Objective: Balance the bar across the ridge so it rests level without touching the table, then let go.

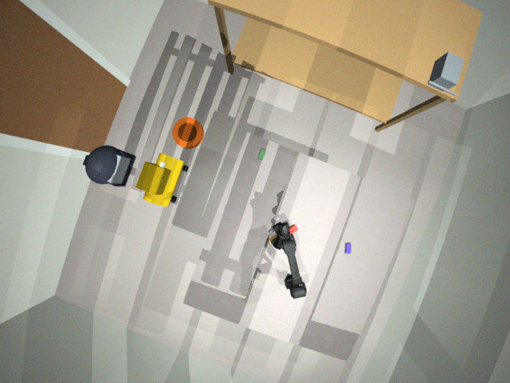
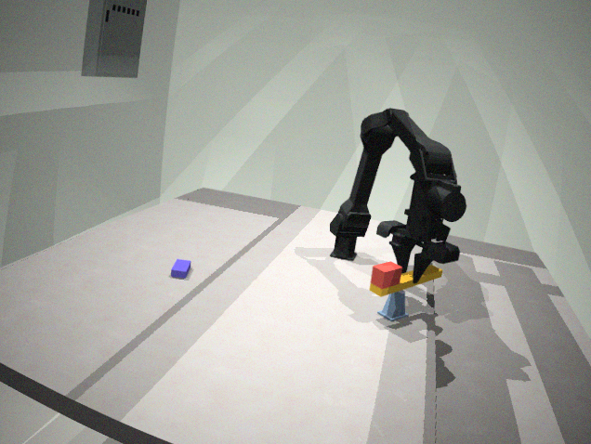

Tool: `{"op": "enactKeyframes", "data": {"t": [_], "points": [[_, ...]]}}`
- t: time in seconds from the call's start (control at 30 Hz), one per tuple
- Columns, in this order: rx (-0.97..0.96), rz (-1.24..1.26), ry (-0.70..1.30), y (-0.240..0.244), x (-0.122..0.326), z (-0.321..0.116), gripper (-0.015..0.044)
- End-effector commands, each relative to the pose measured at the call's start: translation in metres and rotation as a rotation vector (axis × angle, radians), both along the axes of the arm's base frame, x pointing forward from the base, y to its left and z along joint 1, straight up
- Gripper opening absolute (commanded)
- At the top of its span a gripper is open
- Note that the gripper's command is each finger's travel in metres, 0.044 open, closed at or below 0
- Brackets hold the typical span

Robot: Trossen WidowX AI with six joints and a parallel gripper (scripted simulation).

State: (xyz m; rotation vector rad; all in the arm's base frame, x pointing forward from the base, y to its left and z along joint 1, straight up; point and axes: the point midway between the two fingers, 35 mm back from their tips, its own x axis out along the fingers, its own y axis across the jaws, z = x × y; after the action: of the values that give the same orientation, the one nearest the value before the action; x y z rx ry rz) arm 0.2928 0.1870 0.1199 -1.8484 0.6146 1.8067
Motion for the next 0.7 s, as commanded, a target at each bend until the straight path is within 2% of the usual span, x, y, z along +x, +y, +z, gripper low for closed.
{"op": "enactKeyframes", "data": {"t": [0.0, 0.67], "points": [[0.002, 0.004, 0.002, 0.0001, -0.0006, 0.0001, 0.0], [0.002, 0.004, 0.002, 0.0001, -0.0005, -0.0016, 0.0]]}}
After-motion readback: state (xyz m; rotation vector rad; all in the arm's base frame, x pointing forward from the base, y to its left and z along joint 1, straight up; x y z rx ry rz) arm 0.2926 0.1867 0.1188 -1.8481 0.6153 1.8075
